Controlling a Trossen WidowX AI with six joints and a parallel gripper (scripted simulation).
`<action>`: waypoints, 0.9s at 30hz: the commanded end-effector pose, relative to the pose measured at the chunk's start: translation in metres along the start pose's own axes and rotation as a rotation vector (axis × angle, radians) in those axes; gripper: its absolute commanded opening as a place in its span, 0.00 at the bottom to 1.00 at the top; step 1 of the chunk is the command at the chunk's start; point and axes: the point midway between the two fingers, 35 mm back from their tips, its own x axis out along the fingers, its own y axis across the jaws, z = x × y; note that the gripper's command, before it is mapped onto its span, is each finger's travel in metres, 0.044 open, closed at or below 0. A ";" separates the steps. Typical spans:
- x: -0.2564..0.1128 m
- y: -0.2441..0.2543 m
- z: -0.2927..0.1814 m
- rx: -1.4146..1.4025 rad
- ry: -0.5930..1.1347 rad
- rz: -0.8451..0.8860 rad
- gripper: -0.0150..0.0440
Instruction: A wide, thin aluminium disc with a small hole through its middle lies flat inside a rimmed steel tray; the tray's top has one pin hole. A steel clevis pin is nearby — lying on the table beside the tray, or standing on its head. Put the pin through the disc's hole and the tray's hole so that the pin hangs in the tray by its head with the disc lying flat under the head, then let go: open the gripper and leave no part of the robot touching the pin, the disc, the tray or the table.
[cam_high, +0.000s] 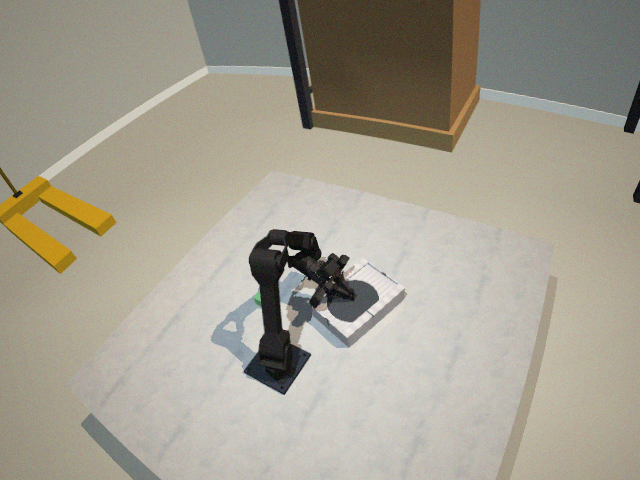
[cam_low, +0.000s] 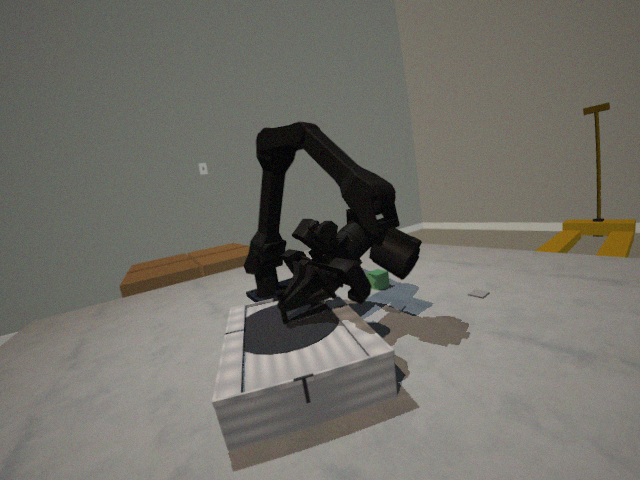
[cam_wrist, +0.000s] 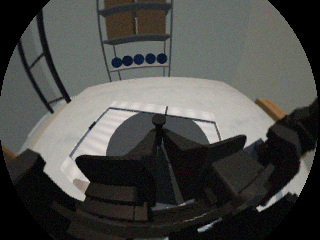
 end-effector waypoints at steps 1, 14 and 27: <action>0.002 0.000 -0.002 0.000 0.001 -0.001 0.25; 0.002 0.000 -0.003 0.004 0.005 -0.002 0.25; 0.002 0.000 -0.003 0.004 0.005 -0.002 0.52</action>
